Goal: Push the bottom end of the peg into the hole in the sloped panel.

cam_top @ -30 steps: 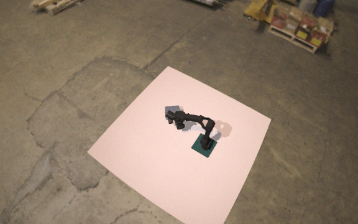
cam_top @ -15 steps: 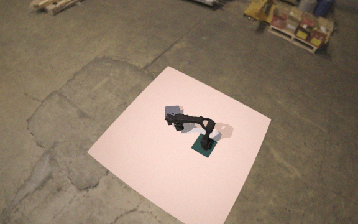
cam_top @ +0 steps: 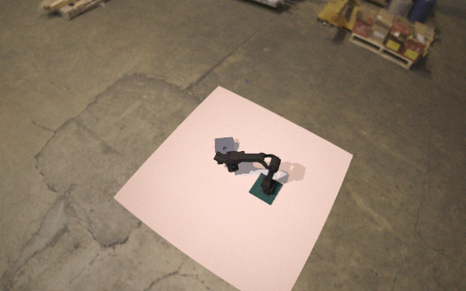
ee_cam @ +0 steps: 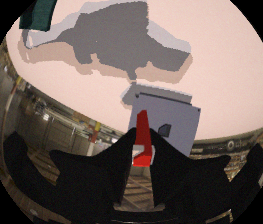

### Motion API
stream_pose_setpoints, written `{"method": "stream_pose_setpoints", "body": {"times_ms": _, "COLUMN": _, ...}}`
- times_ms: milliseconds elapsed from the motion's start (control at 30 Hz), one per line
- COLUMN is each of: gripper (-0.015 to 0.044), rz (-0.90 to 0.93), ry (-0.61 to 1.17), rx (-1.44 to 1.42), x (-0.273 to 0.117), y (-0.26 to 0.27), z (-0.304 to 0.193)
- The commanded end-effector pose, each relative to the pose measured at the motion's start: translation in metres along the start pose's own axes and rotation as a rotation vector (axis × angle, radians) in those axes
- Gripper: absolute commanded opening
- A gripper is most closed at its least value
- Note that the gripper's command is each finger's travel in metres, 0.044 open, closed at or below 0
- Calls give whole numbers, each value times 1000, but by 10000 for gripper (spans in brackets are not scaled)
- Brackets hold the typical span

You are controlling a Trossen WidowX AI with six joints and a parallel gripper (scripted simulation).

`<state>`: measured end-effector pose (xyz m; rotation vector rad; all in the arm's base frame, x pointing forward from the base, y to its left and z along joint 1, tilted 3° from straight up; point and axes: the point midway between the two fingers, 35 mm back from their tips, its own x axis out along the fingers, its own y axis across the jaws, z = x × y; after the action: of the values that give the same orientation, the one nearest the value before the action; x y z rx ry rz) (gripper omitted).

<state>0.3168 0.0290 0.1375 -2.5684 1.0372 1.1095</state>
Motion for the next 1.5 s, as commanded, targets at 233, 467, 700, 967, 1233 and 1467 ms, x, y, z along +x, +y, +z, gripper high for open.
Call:
{"method": "stream_pose_setpoints", "body": {"times_ms": 233, "gripper": 0, "rz": -15, "ry": 70, "rx": 19, "x": -8, "y": -5, "z": 3}}
{"method": "stream_pose_setpoints", "body": {"times_ms": 467, "gripper": 0, "rz": -28, "ry": 111, "rx": 29, "x": -13, "y": -8, "z": 5}}
{"method": "stream_pose_setpoints", "body": {"times_ms": 700, "gripper": 0, "rz": -43, "ry": 152, "rx": 41, "x": -18, "y": -12, "z": 8}}
{"method": "stream_pose_setpoints", "body": {"times_ms": 967, "gripper": 0, "rz": -62, "ry": 197, "rx": 56, "x": -25, "y": -15, "z": 11}}
{"method": "stream_pose_setpoints", "body": {"times_ms": 1233, "gripper": 0, "rz": -83, "ry": 242, "rx": 73, "x": -32, "y": -18, "z": 14}}
{"method": "stream_pose_setpoints", "body": {"times_ms": 1467, "gripper": 0, "rz": -100, "ry": 275, "rx": 86, "x": -37, "y": -20, "z": 16}}
